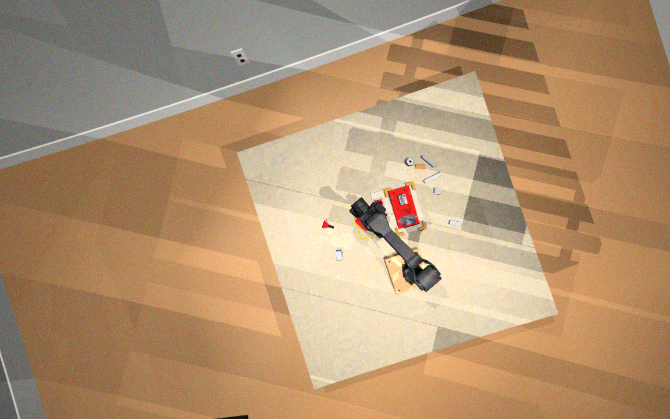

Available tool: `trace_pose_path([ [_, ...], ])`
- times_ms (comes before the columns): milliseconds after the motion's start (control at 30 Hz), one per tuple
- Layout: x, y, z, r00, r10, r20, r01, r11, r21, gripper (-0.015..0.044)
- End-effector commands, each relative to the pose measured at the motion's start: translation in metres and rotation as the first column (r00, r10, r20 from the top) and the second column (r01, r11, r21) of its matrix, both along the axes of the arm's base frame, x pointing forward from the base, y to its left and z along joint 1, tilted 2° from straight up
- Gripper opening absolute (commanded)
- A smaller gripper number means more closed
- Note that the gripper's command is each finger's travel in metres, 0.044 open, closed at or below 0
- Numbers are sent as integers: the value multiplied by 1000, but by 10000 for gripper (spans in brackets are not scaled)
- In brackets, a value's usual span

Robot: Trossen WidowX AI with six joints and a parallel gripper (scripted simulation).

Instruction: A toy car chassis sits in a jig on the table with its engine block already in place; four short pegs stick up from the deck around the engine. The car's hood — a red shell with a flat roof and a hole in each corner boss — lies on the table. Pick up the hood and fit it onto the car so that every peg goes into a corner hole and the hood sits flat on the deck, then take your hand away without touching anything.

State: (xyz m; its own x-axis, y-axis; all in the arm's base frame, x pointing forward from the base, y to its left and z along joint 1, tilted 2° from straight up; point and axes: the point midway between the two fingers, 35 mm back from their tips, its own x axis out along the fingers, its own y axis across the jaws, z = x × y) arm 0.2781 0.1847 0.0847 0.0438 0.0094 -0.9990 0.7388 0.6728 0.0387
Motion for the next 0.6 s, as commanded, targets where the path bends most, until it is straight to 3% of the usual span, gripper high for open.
trace_pose_path([
  [0, 0, 0, 10, 1000, -4, 6, 4, 1000, 4, 0],
  [567, 9, -12, 19, 998, 67, 5, -67, 998, -2, 0],
])
